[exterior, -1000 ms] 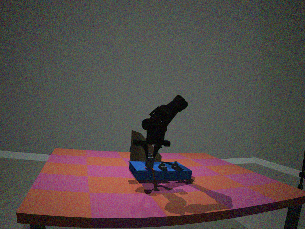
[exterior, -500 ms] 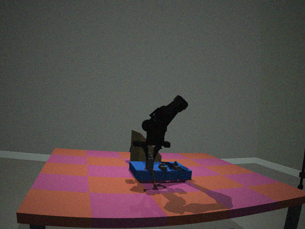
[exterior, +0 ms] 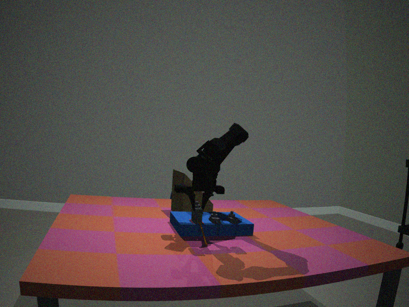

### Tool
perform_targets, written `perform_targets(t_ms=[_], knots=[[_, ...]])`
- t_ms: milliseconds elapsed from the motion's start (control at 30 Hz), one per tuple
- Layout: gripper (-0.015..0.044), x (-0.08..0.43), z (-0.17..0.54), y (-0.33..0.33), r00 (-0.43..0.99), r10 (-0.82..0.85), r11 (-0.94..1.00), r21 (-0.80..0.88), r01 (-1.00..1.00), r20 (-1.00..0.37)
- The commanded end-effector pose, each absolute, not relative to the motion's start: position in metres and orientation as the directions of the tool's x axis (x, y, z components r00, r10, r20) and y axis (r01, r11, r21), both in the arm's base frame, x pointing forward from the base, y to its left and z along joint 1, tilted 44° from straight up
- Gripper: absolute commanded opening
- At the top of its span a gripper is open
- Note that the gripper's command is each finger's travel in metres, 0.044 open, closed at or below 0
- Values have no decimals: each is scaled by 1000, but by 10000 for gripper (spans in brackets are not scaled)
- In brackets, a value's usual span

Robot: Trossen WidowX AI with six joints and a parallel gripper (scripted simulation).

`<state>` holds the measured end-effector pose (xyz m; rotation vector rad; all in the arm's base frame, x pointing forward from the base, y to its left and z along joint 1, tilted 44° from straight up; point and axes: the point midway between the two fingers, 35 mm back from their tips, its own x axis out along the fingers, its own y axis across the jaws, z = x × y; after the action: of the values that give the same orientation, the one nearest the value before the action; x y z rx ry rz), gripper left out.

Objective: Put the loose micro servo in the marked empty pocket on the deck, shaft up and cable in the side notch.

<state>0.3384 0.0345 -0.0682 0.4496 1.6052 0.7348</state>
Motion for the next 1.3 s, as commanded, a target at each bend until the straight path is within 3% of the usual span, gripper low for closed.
perform_targets(t_ms=[0,1267], knots=[[0,337,-71,38,-174,664,719,685,-120,-727],[0,333,-89,55,-174,665,718,686,-119,-726]])
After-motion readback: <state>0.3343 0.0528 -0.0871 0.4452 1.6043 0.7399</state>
